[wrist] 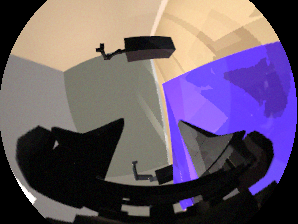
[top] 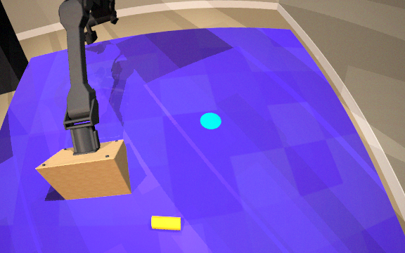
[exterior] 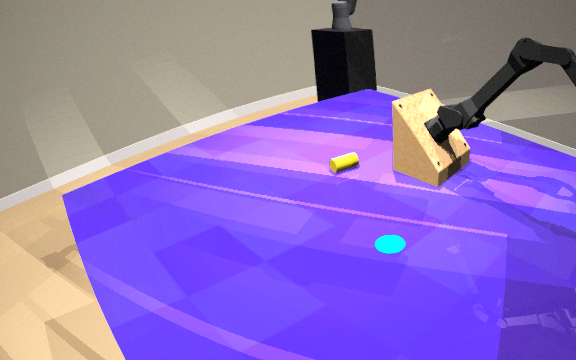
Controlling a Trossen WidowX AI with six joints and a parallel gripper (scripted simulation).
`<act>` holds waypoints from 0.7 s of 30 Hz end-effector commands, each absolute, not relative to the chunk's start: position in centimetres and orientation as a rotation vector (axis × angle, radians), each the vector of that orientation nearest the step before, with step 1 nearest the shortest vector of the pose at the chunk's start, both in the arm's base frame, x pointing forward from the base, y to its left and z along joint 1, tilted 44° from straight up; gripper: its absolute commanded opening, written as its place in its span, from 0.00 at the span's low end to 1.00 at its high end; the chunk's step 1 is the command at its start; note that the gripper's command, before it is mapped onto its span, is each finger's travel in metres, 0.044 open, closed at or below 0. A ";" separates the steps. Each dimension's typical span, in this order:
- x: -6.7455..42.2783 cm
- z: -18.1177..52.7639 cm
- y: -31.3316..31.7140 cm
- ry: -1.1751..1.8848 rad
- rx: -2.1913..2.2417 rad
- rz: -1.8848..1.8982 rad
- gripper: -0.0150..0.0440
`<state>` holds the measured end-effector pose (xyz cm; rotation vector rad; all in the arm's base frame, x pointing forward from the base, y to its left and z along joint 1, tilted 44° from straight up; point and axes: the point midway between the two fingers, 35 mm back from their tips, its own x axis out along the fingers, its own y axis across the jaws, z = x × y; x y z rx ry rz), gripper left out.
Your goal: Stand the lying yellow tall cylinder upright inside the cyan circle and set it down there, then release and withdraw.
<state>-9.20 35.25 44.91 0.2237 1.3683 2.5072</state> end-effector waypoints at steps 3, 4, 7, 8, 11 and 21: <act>-8.6 44.8 35.8 1.352 0.245 2.481 0.80; -8.0 44.8 36.2 1.340 0.261 2.460 0.78; -5.5 44.2 37.8 1.294 0.320 2.370 0.78; -4.4 43.7 38.3 1.284 0.333 2.340 0.78; -1.2 42.2 39.6 1.256 0.370 2.248 0.78; 10.7 37.4 41.0 1.152 0.481 1.910 0.78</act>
